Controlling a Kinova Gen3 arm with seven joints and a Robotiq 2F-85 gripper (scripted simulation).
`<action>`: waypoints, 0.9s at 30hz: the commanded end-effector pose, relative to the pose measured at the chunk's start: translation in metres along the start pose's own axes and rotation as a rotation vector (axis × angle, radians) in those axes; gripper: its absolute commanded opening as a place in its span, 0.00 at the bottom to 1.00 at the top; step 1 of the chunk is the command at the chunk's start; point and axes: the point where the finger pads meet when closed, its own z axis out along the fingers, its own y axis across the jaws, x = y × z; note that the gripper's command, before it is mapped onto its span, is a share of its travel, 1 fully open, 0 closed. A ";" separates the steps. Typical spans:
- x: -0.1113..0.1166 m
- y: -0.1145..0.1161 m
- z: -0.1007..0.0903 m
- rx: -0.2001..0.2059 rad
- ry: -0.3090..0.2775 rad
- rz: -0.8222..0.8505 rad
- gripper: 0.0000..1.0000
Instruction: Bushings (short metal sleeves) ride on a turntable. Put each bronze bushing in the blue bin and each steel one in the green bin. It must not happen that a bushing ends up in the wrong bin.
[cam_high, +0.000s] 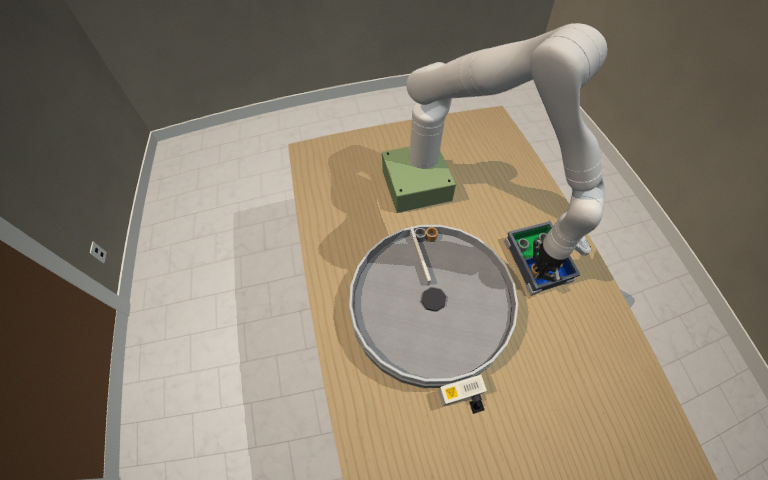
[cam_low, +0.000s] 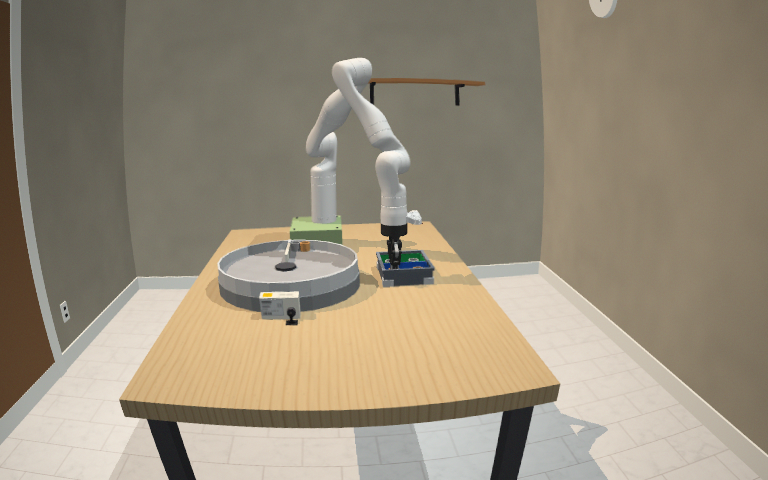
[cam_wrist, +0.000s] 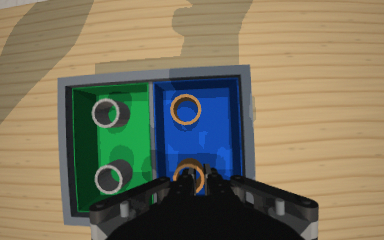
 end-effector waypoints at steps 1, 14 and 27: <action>0.000 0.000 0.001 0.001 0.000 -0.001 0.00; 0.000 0.000 0.001 0.001 0.000 -0.001 0.00; 0.000 0.000 0.001 0.001 0.000 -0.001 0.16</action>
